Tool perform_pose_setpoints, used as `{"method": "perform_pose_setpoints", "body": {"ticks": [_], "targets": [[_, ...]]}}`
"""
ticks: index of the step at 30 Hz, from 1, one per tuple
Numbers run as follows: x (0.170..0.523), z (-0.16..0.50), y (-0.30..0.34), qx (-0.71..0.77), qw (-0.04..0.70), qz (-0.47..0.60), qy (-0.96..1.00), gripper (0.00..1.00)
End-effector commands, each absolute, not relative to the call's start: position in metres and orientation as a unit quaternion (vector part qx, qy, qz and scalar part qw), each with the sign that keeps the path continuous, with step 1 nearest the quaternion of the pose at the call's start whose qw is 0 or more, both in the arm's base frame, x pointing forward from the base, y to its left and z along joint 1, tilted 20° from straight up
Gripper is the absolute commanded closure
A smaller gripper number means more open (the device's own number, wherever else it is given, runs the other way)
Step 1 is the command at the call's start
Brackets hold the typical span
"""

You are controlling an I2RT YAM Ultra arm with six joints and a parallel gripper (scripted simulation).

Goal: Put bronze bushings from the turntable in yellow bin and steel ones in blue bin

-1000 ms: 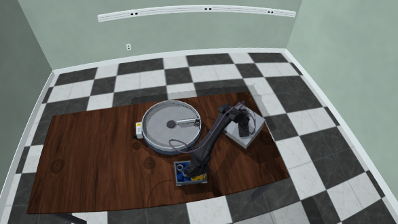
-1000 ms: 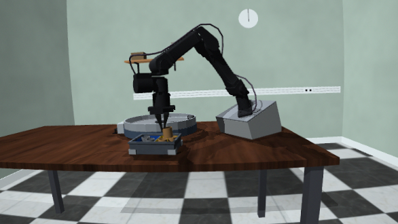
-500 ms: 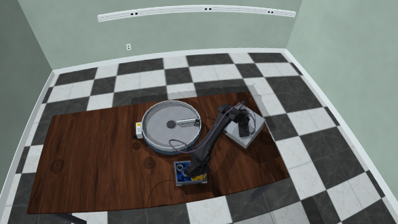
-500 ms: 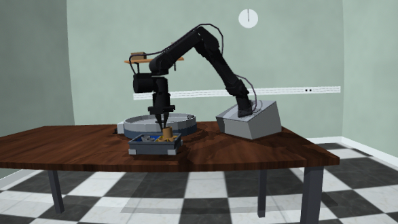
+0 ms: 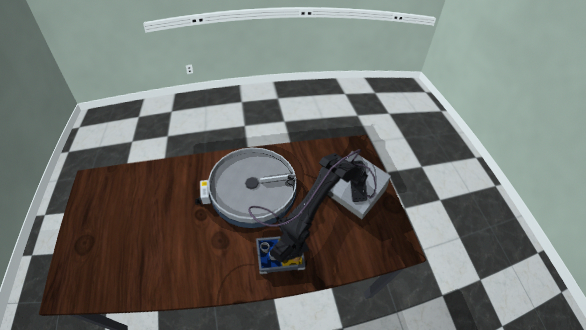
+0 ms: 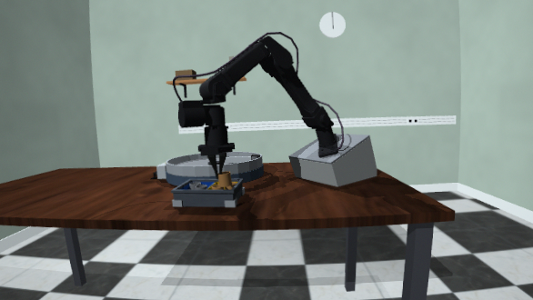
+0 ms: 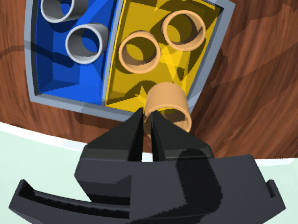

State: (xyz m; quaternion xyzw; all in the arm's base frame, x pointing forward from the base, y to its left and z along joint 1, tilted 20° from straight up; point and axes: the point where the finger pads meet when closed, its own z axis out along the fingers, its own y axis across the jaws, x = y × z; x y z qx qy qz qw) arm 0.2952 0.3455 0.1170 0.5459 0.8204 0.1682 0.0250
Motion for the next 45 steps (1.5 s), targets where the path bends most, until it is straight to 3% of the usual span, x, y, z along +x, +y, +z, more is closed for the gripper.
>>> {"method": "perform_pose_setpoints", "body": {"ticks": [1, 45], "targets": [[0.299, 0.136, 0.348, 0.543, 0.029, 0.189, 0.818, 1.00], [0.300, 0.114, 0.349, 0.544, 0.028, 0.176, 0.820, 1.00]]}}
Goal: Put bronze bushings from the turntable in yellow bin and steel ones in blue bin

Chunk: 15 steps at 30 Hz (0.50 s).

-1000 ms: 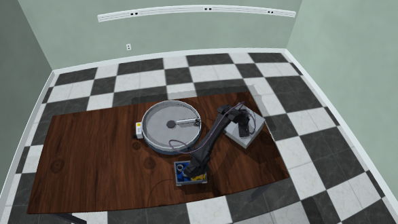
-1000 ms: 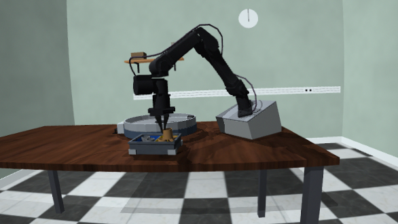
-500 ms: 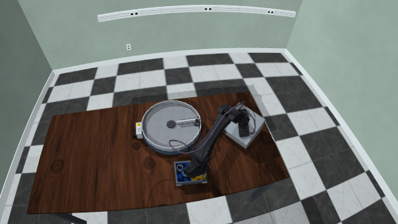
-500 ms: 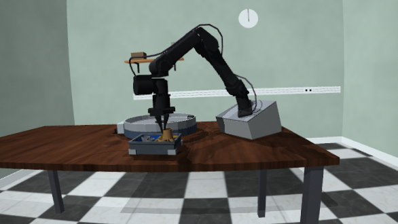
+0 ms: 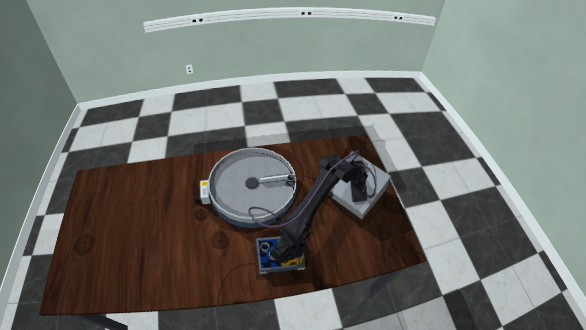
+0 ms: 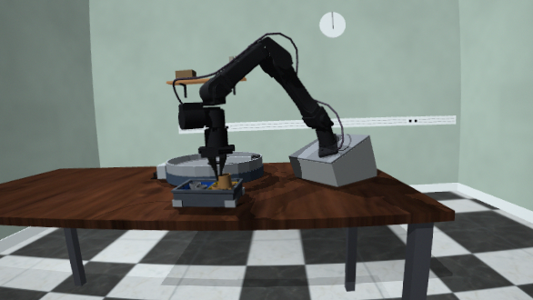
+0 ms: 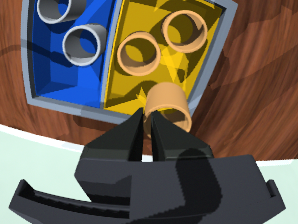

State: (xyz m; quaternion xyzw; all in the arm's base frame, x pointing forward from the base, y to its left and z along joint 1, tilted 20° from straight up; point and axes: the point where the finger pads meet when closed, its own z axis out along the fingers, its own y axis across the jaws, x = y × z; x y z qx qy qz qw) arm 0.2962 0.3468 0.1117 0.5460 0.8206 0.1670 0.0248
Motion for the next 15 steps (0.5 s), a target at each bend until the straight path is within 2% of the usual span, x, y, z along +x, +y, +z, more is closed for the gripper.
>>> {"method": "perform_pose_setpoints", "body": {"ticks": [1, 5, 15], "targets": [[0.299, 0.115, 0.349, 0.544, 0.028, 0.178, 0.820, 1.00], [0.305, 0.125, 0.355, 0.542, 0.030, 0.195, 0.817, 1.00], [0.302, 0.091, 0.354, 0.544, 0.027, 0.173, 0.821, 1.00]]}}
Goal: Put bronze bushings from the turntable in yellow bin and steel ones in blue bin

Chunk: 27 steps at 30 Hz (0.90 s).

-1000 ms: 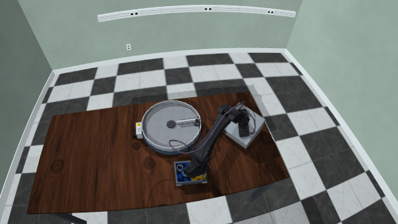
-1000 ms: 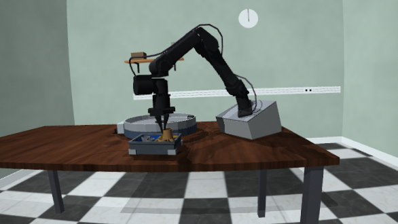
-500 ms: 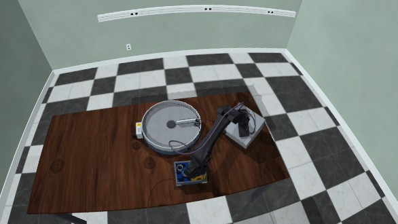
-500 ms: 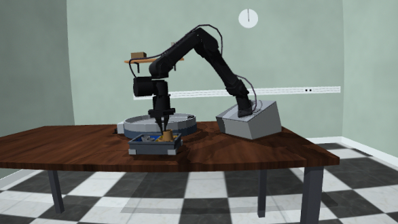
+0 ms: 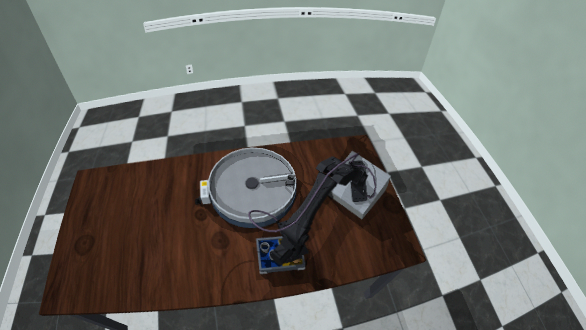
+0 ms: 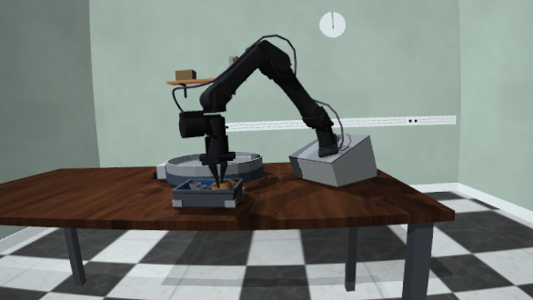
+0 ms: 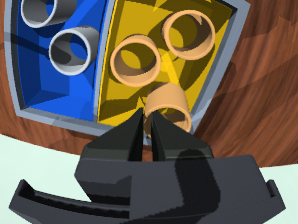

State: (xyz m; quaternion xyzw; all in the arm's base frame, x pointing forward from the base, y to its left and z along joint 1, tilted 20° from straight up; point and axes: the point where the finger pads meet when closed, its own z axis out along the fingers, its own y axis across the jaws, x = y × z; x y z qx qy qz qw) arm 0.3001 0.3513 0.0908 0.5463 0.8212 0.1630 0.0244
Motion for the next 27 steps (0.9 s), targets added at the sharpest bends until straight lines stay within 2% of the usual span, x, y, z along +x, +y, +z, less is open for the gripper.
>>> {"method": "perform_pose_setpoints", "body": {"ticks": [1, 6, 7, 27], "targets": [[0.304, 0.088, 0.356, 0.544, 0.027, 0.171, 0.821, 1.00], [0.304, 0.090, 0.357, 0.543, 0.028, 0.178, 0.820, 1.00], [0.310, 0.108, 0.364, 0.541, 0.030, 0.203, 0.816, 1.00], [0.308, 0.096, 0.362, 0.542, 0.029, 0.188, 0.818, 1.00]]}}
